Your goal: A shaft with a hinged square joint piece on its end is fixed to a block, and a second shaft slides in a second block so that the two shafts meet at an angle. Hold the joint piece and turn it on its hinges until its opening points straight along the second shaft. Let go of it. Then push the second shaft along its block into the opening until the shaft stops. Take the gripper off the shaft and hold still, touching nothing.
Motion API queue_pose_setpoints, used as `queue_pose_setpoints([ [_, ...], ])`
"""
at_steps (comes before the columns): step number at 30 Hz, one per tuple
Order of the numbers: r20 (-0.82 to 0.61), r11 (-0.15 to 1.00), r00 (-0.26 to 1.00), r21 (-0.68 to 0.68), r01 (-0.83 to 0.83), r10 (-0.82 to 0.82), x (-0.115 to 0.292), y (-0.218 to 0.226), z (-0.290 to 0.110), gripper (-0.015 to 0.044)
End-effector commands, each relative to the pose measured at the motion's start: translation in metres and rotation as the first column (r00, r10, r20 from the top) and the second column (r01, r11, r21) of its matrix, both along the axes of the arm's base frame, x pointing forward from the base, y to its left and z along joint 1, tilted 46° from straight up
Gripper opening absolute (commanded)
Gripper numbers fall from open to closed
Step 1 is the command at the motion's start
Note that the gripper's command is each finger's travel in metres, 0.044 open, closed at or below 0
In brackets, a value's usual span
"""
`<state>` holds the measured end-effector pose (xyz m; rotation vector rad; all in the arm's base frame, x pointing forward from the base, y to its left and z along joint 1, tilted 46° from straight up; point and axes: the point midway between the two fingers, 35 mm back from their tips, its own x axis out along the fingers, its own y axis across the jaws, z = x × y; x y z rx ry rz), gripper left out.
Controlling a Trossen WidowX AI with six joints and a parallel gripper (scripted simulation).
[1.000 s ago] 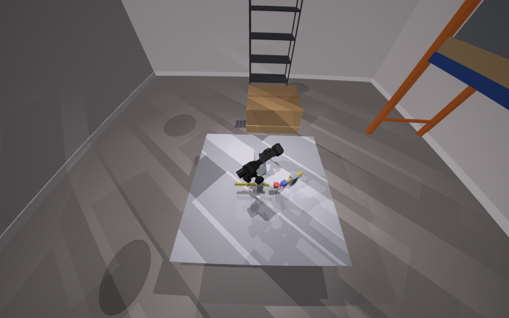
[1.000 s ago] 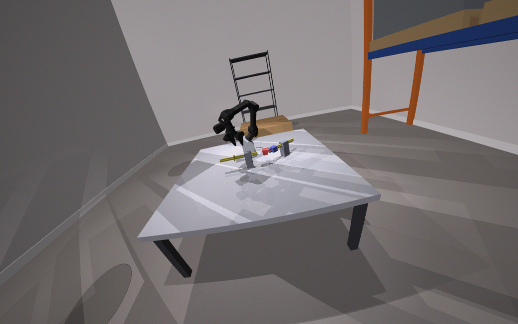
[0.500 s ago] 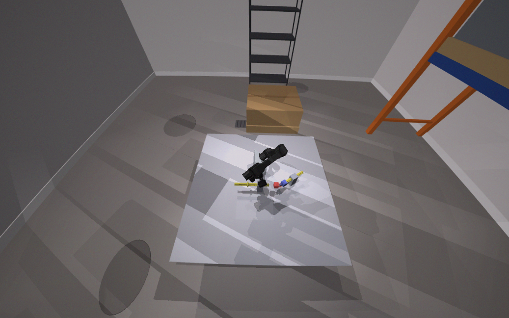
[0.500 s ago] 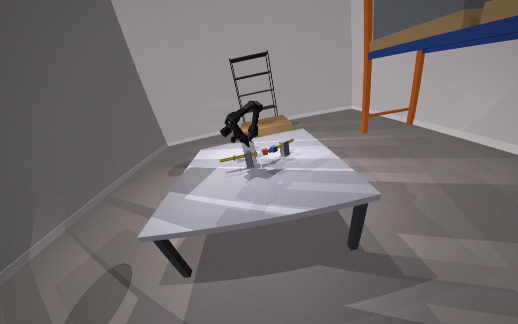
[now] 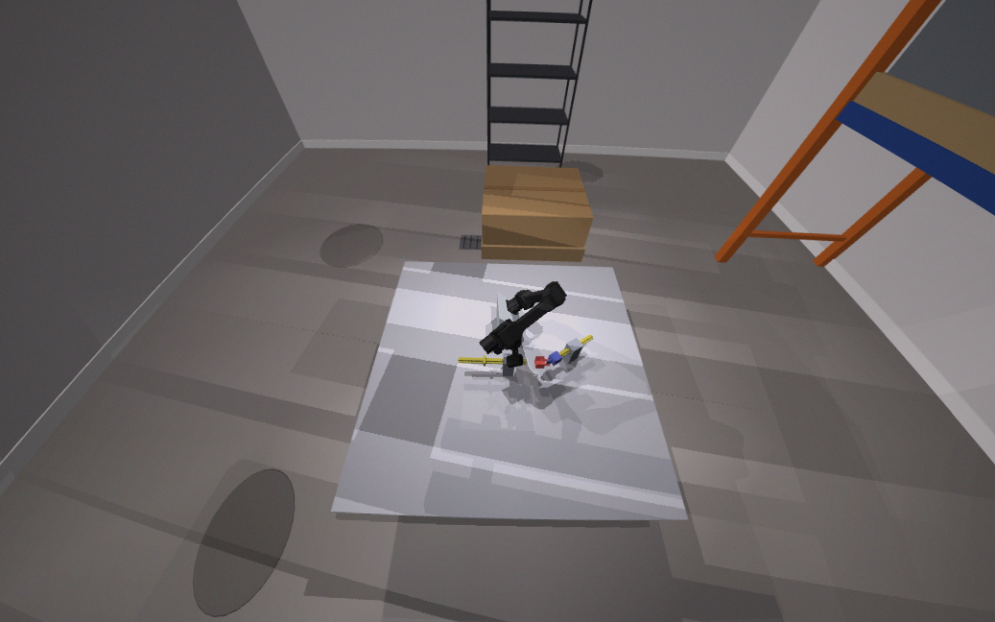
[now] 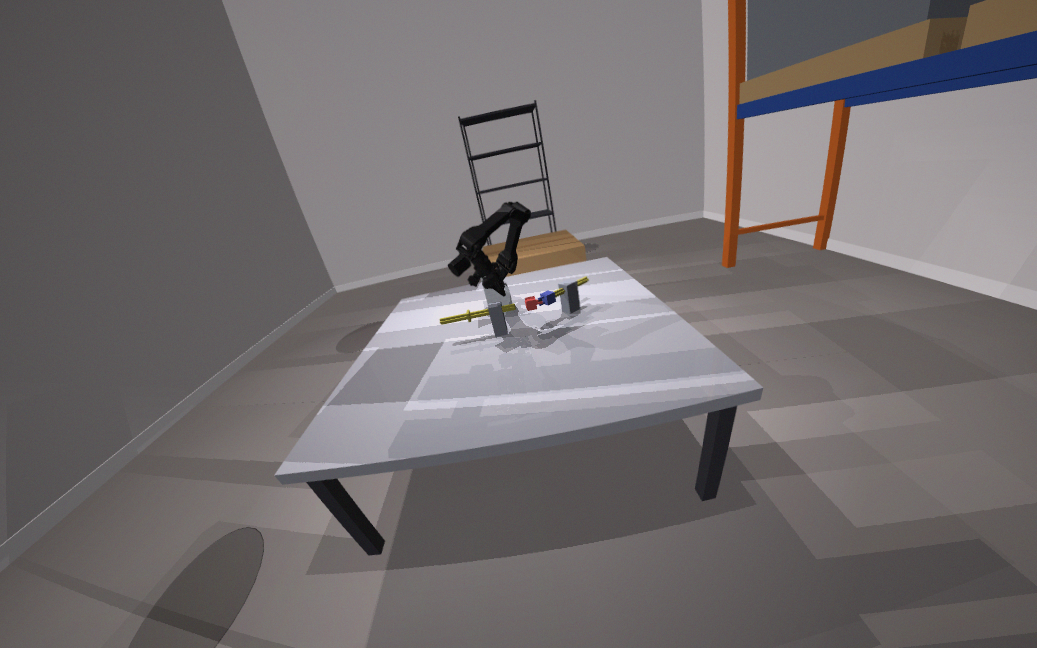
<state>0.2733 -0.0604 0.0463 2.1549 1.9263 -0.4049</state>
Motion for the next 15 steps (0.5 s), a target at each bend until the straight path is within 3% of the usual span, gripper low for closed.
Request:
queue_pose_setpoints([
  [1,-0.013,1.0,1.0,0.006,0.008,-0.008,0.0,0.001,0.001,0.044],
  [15,0.335,0.978,0.924,-0.161,-0.137,0.184,0.001,-0.038,-0.038,0.044],
])
